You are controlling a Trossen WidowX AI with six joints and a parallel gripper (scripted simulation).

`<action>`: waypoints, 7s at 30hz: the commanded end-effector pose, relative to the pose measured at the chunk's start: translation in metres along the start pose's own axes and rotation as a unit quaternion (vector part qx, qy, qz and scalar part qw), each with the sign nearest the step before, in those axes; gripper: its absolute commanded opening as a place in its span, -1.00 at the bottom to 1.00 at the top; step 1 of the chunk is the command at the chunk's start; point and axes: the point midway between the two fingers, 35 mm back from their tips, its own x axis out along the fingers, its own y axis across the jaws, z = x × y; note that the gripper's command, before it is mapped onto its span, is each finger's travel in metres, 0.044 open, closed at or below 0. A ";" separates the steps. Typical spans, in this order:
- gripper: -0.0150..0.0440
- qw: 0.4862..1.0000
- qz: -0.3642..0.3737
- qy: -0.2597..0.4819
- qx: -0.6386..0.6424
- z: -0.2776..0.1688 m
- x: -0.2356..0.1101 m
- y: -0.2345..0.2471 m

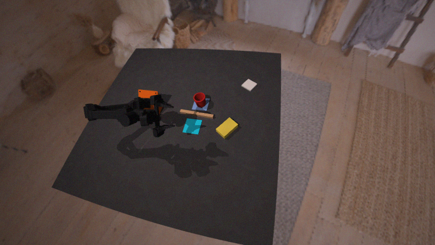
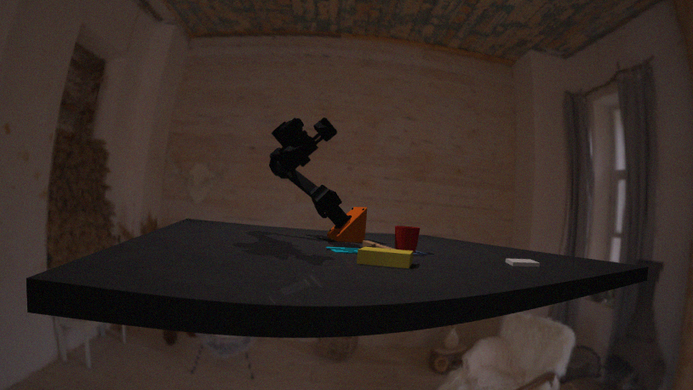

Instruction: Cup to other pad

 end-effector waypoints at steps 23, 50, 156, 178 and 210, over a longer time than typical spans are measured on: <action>0.01 0.658 0.138 0.594 -0.441 -0.251 0.043 0.079; 0.01 0.278 0.261 0.677 -0.629 -0.323 0.005 0.085; -0.49 0.277 0.261 0.677 -0.630 -0.307 0.003 0.062; -0.49 0.276 0.260 0.678 -0.630 -0.268 -0.002 0.028; -0.49 0.274 0.259 0.679 -0.630 -0.211 -0.014 -0.027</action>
